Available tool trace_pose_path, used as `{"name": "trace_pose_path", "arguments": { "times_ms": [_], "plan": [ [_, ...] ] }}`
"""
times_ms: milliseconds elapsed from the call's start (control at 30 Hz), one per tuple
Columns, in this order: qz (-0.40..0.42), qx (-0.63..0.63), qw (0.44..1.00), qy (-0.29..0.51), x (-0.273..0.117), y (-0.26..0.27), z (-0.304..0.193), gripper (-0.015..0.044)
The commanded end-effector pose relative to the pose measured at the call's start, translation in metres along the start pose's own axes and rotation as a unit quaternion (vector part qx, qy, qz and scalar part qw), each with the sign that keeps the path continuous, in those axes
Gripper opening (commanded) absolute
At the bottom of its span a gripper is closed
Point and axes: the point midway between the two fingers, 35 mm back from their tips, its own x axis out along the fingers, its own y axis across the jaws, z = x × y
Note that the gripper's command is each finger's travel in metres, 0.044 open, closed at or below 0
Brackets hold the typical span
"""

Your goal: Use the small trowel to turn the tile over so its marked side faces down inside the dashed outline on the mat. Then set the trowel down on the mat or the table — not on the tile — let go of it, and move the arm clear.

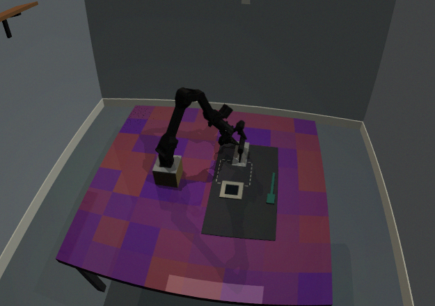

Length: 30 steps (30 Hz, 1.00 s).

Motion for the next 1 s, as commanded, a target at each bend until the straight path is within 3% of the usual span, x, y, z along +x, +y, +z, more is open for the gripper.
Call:
{"name": "trace_pose_path", "arguments": {
  "times_ms": [0,533,733,967],
  "plan": [
    [0.0,-0.001,1.0,0.001,0.007,0.0,-0.001,0.03],
    [0.001,-0.001,1.0,0.001,0.03,0.0,0.0,0.03],
    [0.001,-0.001,1.0,0.001,0.03,0.0,0.0,0.0143],
    [0.001,-0.001,1.0,0.001,0.03,0.0,0.0,0.0096]
  ]
}}
